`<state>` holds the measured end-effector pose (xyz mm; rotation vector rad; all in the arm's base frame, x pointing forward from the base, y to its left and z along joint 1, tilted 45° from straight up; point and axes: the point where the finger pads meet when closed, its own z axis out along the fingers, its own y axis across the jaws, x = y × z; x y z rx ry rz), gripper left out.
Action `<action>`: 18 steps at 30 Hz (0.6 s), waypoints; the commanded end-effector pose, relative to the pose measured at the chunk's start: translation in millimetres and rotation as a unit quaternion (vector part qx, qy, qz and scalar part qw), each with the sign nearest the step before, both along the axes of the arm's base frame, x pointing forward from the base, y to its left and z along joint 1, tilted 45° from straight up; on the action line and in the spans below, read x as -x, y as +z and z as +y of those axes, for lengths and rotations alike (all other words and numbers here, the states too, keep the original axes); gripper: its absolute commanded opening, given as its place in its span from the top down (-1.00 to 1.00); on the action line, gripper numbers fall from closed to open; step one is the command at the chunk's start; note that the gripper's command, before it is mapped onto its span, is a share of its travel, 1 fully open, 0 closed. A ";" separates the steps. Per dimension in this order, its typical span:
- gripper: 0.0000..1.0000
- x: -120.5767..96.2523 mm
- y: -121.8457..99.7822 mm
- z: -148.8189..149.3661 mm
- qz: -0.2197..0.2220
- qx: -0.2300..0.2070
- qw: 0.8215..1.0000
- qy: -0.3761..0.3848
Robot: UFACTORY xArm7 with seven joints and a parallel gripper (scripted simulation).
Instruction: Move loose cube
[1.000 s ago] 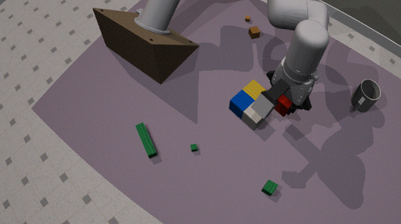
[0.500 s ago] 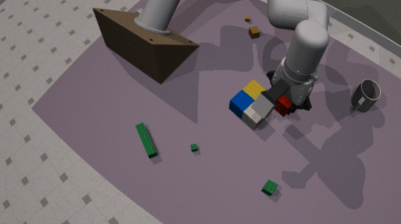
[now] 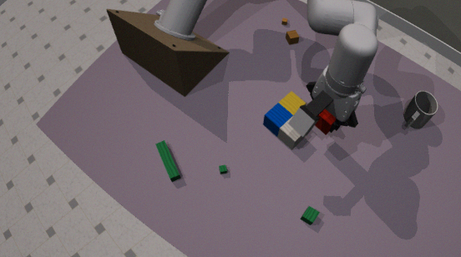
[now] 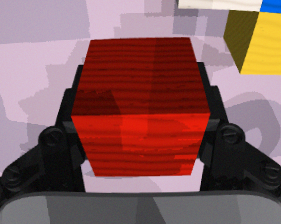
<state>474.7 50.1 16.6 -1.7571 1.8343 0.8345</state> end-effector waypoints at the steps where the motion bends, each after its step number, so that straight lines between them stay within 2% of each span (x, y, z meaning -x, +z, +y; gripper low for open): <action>1: 1.00 -1.2 -0.3 -0.9 -0.002 0.001 1.000 -0.002; 18: 1.00 0.0 -11.4 10.1 -0.002 0.001 1.000 -0.002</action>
